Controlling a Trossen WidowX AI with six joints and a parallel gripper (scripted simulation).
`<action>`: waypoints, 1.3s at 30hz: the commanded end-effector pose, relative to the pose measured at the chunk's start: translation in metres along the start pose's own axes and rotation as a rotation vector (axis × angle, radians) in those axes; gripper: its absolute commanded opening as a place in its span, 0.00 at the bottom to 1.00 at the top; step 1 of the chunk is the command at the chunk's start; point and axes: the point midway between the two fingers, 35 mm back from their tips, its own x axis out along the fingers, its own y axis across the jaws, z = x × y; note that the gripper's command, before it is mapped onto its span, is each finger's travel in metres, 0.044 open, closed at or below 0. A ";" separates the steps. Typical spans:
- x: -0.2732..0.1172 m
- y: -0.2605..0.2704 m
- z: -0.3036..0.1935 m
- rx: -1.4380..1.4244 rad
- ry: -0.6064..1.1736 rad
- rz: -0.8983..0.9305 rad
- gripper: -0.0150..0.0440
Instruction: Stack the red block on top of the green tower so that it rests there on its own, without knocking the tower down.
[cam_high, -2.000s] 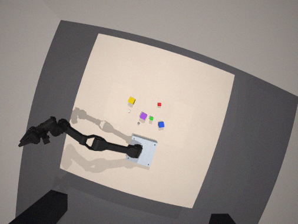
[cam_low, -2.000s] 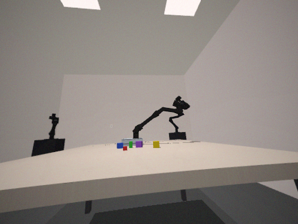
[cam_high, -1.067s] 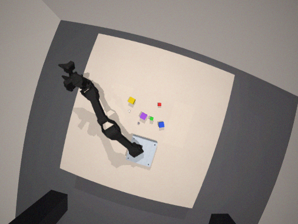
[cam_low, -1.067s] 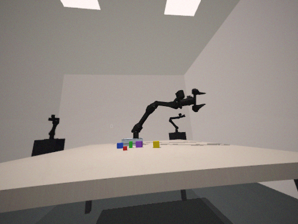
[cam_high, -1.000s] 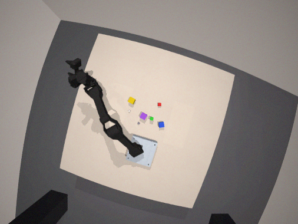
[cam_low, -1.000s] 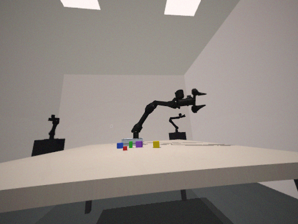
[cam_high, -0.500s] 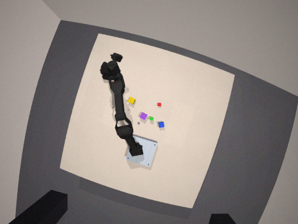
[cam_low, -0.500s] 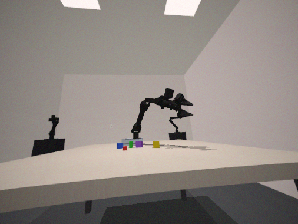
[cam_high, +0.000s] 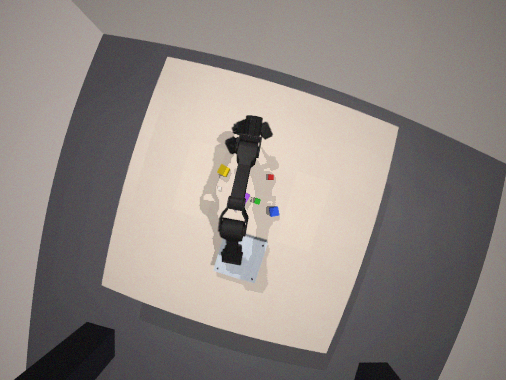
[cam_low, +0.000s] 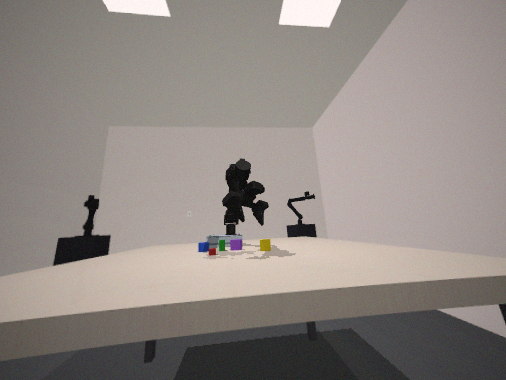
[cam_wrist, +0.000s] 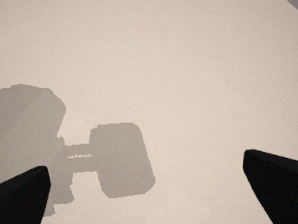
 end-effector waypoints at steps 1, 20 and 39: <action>-0.011 -0.018 -0.056 0.139 0.155 -0.001 1.00; -0.054 -0.026 -0.194 0.471 0.518 0.023 1.00; -0.018 -0.019 -0.215 0.471 0.519 0.023 1.00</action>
